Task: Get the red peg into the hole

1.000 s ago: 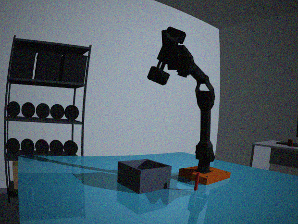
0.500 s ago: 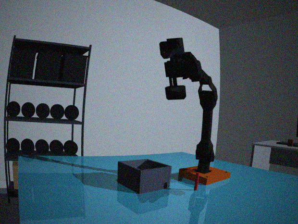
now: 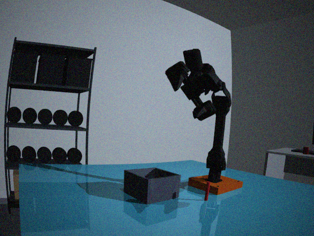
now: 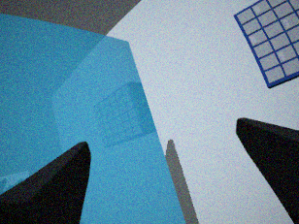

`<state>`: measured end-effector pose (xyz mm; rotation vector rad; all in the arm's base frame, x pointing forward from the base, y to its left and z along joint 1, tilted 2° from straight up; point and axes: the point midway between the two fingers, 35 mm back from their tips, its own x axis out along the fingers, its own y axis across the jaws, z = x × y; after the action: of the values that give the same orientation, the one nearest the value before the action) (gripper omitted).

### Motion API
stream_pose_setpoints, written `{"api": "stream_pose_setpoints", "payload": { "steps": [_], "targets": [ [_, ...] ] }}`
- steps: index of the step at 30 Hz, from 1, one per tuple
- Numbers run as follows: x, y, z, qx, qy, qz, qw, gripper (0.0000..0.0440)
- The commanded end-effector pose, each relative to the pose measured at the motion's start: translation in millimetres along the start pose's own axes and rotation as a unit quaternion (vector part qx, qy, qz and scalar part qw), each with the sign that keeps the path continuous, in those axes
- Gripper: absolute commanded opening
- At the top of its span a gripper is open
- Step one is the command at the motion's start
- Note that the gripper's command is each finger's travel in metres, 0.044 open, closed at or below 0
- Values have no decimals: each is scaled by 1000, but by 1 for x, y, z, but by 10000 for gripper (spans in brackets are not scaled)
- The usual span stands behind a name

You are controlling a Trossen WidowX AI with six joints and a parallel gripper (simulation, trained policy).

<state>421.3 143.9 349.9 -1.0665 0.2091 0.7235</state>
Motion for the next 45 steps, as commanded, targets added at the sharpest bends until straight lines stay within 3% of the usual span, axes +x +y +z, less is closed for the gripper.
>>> {"api": "stream_pose_setpoints", "payload": {
  "steps": [1, 11, 22, 33, 45],
  "targets": [
    [-1, 14, -2, 47, 14, 14, 999, 440],
    [-1, 62, -11, 202, 69, 60, 975, 440],
    [-7, 117, -24, 360, 147, 95, 916, 440],
    [-20, 172, -40, 498, 241, 106, 826, 440],
    [-41, 229, -62, 616, 352, 81, 700, 440]
  ]
}}
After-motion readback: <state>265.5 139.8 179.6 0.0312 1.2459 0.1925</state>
